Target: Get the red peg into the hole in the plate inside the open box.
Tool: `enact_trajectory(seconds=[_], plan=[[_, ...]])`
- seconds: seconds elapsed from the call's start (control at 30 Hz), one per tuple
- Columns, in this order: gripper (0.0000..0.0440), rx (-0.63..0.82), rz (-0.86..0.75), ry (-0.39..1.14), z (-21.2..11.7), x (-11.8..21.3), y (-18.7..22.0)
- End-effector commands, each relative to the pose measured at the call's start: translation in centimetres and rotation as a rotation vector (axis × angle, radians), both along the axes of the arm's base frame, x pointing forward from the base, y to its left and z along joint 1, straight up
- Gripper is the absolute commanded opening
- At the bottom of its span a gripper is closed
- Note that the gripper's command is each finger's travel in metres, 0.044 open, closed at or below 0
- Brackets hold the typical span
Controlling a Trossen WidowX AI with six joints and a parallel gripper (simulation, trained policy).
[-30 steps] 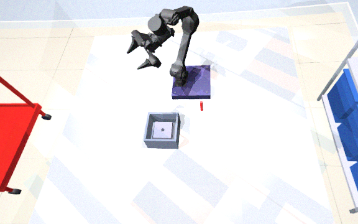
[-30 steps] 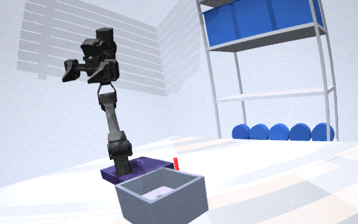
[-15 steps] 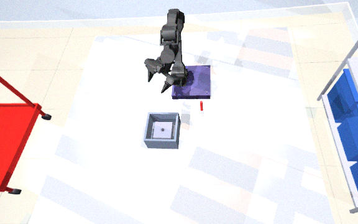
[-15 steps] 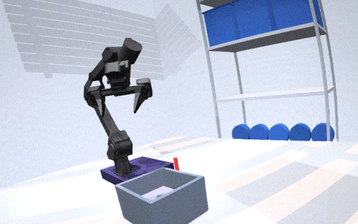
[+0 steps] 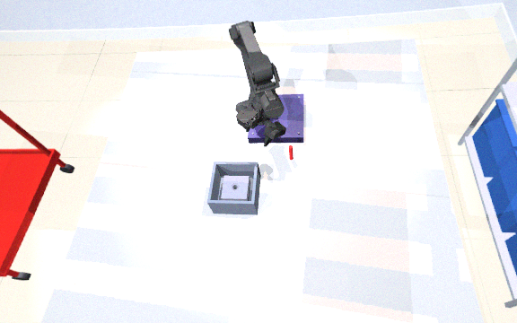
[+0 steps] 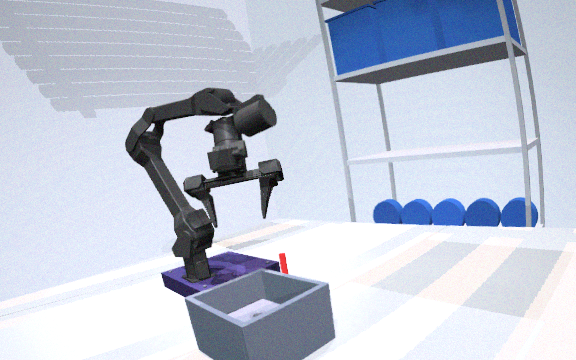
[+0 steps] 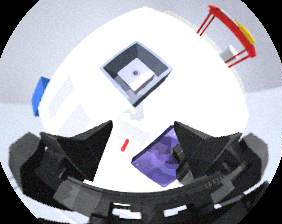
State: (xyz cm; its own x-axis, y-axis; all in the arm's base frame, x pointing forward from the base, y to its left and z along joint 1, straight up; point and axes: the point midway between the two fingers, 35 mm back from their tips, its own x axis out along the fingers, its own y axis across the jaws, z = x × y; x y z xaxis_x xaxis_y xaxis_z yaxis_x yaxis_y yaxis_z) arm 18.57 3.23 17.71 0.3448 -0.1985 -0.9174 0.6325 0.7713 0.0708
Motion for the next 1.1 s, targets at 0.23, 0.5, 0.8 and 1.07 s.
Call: enact_trajectory(seconds=[0.23,0.5,0.8,1.07], plan=[[0.044,0.095,-0.113,0.163,-5.5,-1.8,4.5],[0.044,0.157,-0.18,0.19,-9.3,-1.9,6.7],[0.044,0.237,-0.214,0.168,-13.5,-1.5,8.5],[0.0358,0.286,-0.26,0.179,-15.8,-1.8,9.1]])
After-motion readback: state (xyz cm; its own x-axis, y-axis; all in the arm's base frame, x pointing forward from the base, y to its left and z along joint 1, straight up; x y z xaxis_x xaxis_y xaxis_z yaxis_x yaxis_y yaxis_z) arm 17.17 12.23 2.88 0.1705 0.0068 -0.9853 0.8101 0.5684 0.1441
